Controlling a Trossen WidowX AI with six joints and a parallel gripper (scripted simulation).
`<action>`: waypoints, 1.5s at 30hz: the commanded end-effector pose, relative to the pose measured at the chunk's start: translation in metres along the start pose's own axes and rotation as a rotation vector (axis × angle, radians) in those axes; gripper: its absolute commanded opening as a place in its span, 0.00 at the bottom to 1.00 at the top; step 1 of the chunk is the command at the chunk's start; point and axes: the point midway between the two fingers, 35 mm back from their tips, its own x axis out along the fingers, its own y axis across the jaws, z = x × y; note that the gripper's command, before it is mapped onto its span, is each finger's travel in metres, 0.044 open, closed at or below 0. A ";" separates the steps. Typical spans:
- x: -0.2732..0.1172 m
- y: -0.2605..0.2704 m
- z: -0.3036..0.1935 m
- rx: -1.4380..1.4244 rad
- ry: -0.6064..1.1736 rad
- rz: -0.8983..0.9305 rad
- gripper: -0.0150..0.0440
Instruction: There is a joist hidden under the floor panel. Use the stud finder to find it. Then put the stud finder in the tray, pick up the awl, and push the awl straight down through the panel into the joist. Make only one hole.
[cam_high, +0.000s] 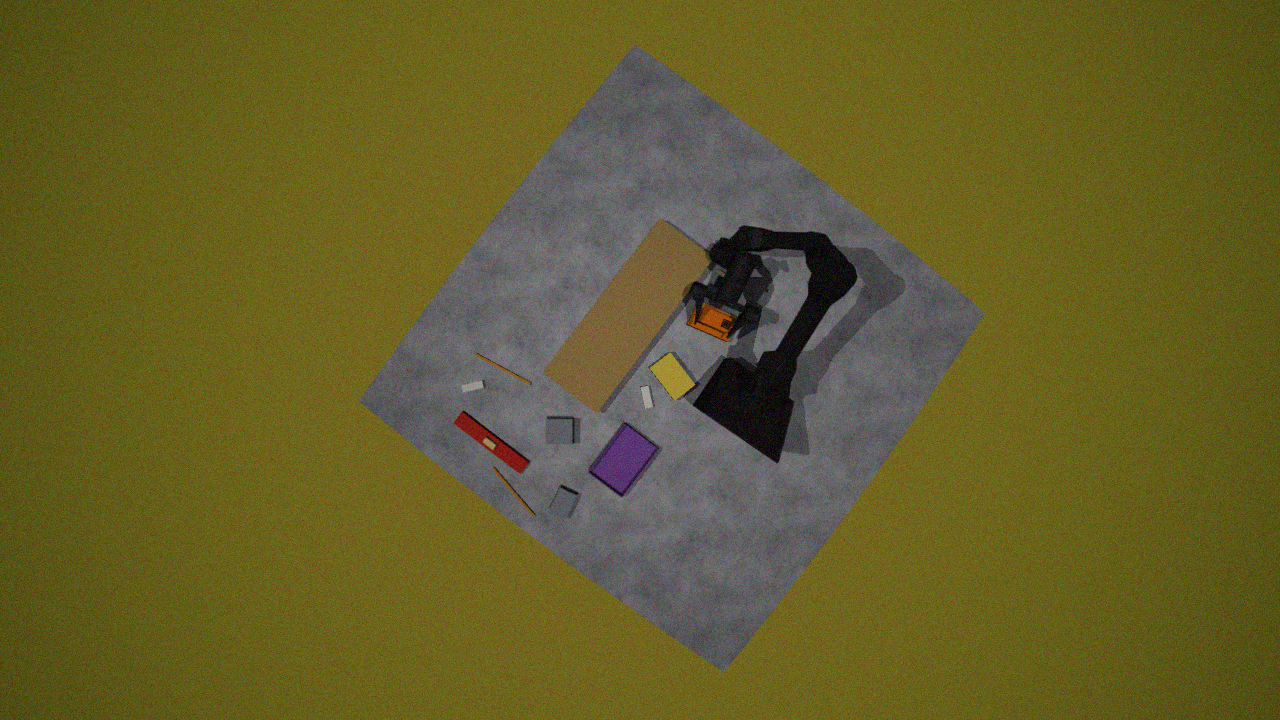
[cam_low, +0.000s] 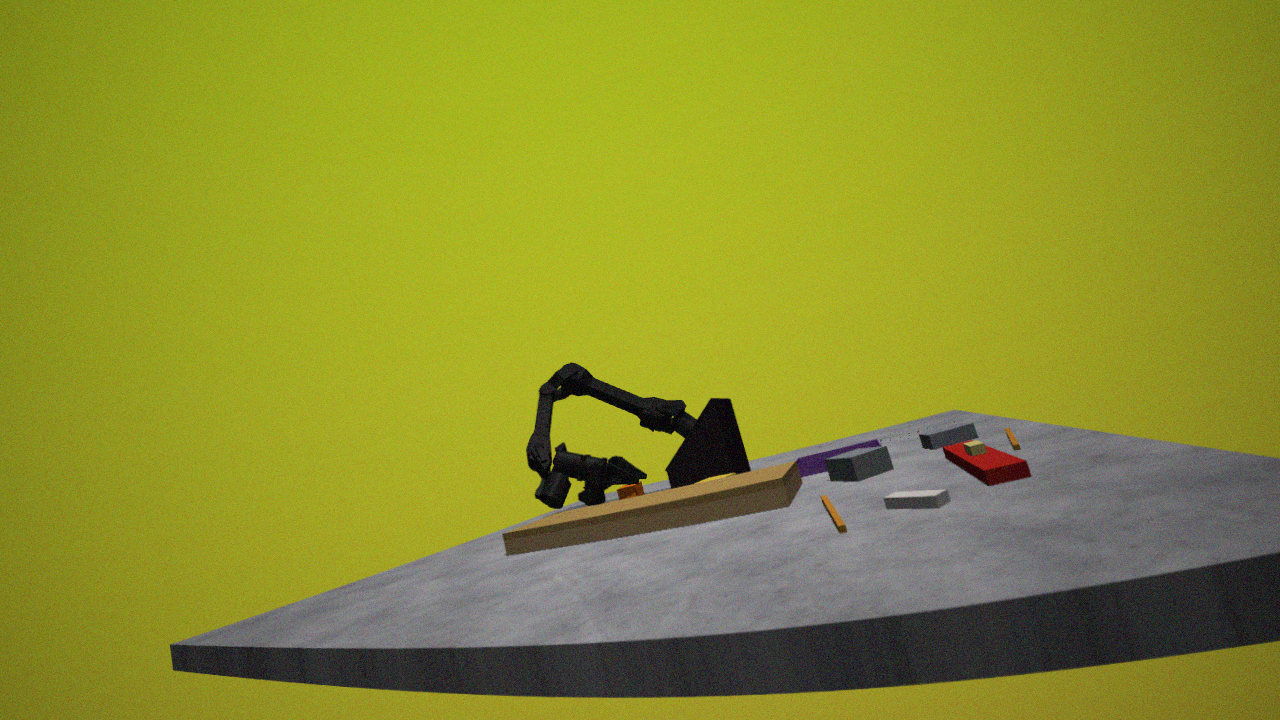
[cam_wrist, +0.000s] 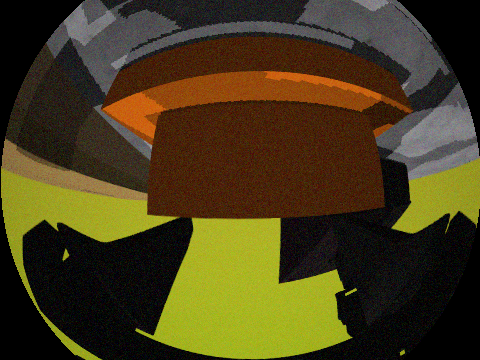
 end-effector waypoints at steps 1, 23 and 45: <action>-0.005 0.000 0.001 -0.001 -0.002 0.001 1.00; -0.047 0.001 -0.058 0.000 0.000 0.004 1.00; -0.014 0.001 -0.027 -1.495 -1.062 -0.652 1.00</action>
